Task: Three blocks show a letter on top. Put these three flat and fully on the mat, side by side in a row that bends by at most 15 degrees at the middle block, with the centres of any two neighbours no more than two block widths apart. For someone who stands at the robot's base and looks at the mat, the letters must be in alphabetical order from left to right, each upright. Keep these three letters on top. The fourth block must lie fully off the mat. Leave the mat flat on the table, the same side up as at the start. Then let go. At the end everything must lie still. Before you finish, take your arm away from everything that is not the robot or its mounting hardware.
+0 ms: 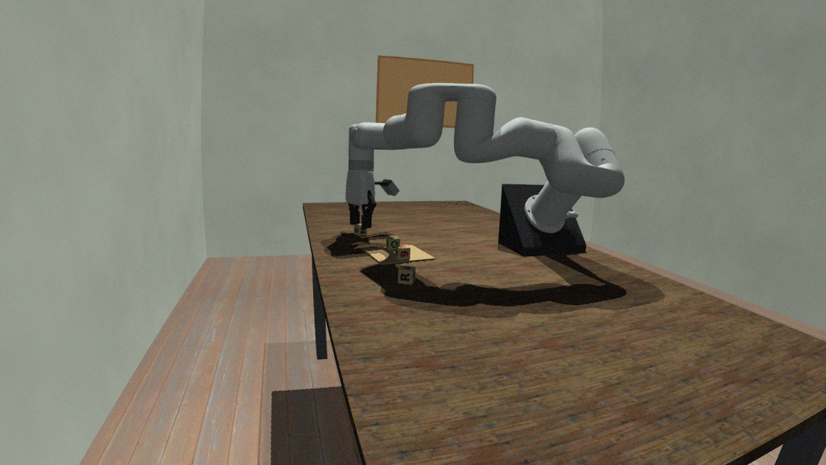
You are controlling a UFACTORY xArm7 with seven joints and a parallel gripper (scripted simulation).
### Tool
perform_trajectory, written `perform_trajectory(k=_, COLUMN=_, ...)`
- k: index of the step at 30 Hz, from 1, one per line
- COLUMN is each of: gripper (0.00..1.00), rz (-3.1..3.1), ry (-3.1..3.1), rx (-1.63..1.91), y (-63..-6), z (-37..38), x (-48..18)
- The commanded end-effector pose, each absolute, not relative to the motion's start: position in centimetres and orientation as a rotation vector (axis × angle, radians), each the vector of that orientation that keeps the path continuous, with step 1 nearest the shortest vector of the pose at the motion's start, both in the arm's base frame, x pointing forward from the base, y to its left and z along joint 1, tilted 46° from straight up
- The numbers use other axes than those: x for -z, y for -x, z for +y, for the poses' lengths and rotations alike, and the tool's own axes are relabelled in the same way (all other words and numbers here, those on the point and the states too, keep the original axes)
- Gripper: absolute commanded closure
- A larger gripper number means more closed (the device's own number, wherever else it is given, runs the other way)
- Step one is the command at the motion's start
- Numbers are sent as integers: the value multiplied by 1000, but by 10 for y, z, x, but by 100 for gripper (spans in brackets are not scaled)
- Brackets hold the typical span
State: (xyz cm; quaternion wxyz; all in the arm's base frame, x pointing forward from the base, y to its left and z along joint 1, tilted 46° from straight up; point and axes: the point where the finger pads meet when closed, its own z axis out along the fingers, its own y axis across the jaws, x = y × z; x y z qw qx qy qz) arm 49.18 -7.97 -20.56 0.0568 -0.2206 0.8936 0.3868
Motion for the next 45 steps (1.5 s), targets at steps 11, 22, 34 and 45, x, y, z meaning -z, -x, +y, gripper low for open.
perform_trajectory(k=11, gripper=31, rz=2711, ry=668, rx=-1166, y=-492, z=-68, x=218)
perform_trajectory(k=22, gripper=31, rz=2711, ry=668, rx=-1166, y=-491, z=-66, x=220)
perform_trajectory(k=34, gripper=31, rz=2711, ry=668, rx=-1166, y=-491, z=-66, x=220)
perform_trajectory(k=45, gripper=31, rz=2711, ry=668, rx=-1166, y=-491, z=-66, x=220)
